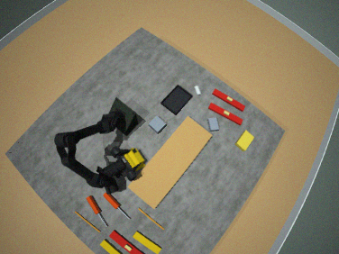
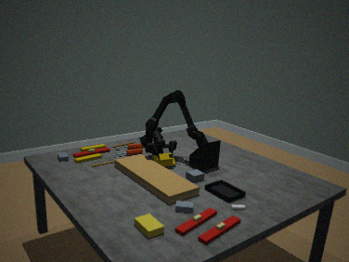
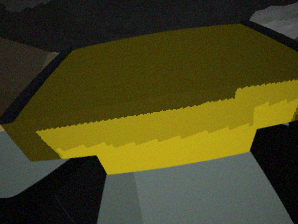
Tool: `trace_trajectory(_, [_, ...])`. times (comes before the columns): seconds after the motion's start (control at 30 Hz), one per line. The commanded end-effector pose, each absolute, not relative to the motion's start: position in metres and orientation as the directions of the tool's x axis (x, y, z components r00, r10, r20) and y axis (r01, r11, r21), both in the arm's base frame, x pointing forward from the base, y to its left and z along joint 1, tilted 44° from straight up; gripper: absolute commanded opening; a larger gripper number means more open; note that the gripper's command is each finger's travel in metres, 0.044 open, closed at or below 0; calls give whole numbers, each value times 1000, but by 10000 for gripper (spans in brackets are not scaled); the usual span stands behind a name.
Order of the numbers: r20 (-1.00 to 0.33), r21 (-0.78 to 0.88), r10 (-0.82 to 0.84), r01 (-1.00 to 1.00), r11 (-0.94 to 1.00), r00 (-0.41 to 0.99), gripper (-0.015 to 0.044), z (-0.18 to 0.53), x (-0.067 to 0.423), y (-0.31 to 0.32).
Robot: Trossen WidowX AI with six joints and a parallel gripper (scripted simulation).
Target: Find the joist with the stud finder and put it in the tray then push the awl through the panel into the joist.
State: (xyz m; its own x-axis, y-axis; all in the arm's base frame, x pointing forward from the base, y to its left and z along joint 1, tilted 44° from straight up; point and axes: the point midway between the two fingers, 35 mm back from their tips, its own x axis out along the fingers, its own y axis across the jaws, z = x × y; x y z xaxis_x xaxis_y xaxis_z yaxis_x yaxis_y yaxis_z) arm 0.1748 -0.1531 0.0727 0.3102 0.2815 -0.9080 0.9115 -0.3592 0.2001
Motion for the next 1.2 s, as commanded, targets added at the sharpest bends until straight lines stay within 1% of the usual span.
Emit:
trace_trajectory(0.0, [-914, 199, 268, 913, -355, 304, 379, 72, 174, -156])
trace_trajectory(1.17, [-914, 200, 268, 913, -355, 304, 379, 73, 173, -159])
